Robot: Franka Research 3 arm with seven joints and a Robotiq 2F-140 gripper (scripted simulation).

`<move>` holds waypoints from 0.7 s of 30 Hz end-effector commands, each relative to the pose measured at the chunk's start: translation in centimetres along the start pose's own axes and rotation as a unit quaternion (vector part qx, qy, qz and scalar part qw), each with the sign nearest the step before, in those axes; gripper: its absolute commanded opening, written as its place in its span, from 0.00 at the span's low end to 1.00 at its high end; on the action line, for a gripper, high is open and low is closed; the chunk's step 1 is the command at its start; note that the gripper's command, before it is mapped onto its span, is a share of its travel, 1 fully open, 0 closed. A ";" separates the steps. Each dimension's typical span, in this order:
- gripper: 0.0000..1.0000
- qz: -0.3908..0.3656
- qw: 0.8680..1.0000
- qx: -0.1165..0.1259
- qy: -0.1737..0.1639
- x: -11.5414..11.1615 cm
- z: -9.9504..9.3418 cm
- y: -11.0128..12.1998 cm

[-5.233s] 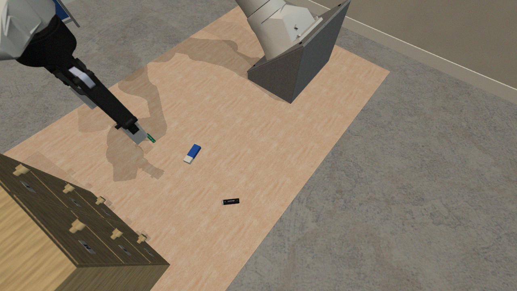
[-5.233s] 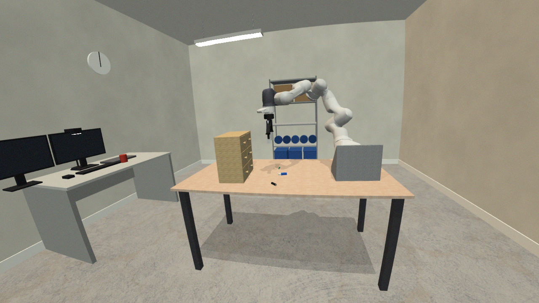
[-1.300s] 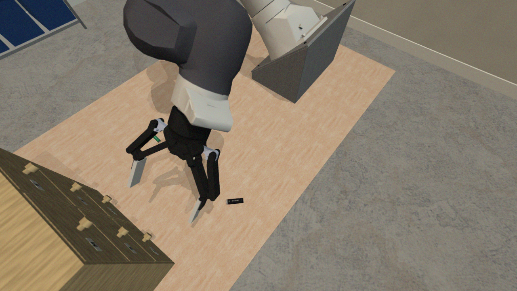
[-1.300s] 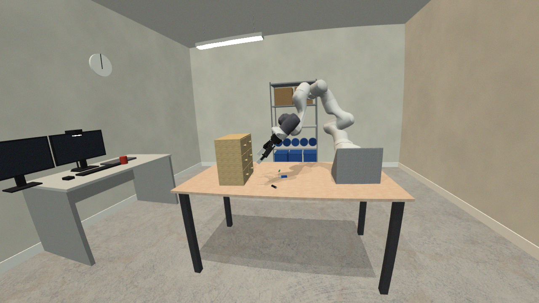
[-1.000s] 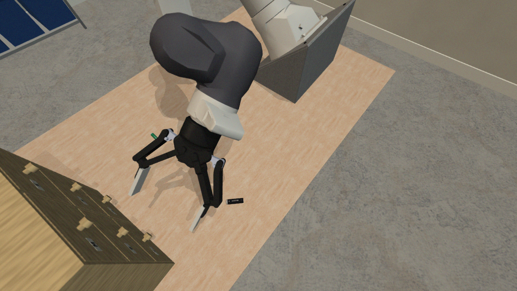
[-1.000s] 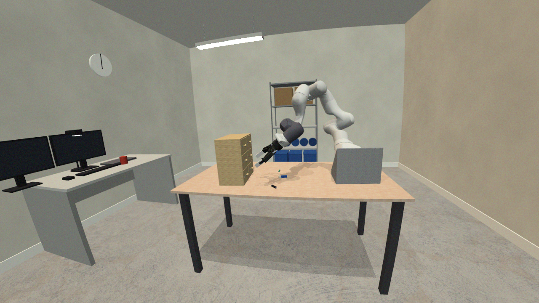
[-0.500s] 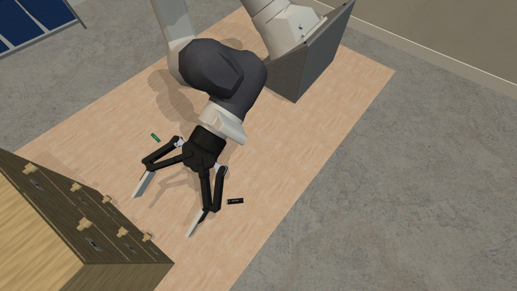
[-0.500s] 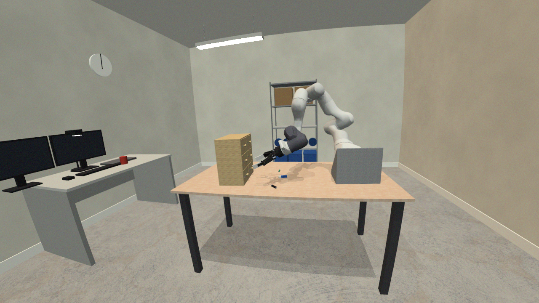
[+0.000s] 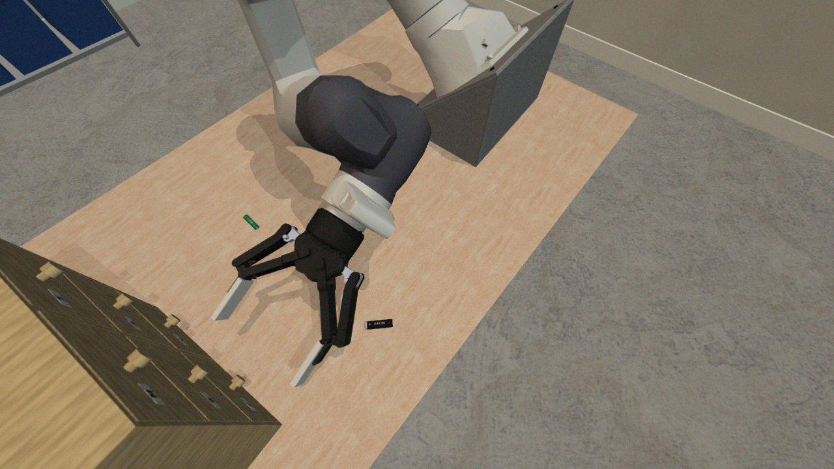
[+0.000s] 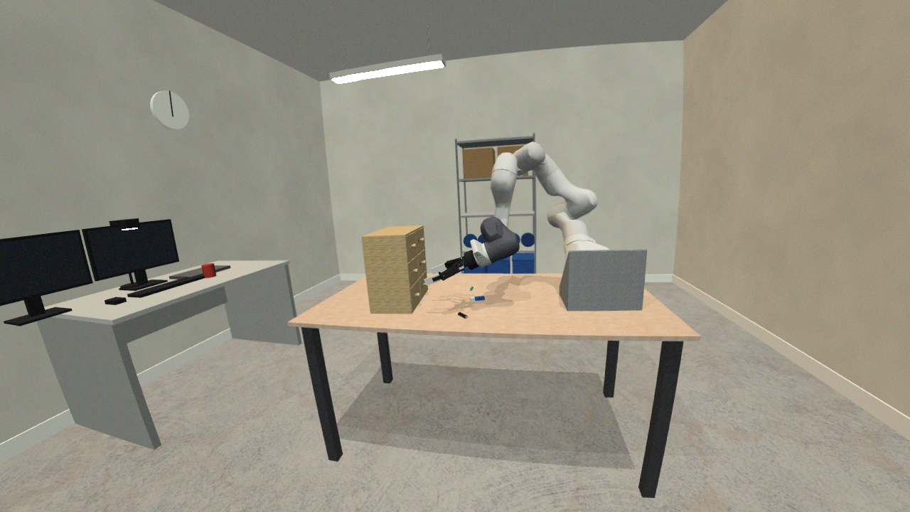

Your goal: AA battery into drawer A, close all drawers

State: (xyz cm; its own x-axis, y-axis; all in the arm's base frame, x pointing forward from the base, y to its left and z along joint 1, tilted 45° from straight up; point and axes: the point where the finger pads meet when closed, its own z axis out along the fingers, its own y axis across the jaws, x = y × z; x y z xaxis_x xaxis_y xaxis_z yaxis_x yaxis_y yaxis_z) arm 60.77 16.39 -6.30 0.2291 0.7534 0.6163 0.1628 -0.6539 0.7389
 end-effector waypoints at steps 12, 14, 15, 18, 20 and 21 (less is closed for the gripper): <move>1.00 0.021 1.000 -0.001 0.006 -5.0 2.1 -0.1; 1.00 0.021 1.000 -0.001 0.006 -5.7 2.3 -0.2; 1.00 0.021 1.000 -0.001 0.006 -6.0 2.4 -0.2; 1.00 0.021 1.000 -0.001 0.006 -6.5 2.6 -0.2; 1.00 0.021 1.000 -0.001 0.006 -6.7 2.7 -0.2; 1.00 0.021 1.000 -0.001 0.006 -6.7 2.7 -0.2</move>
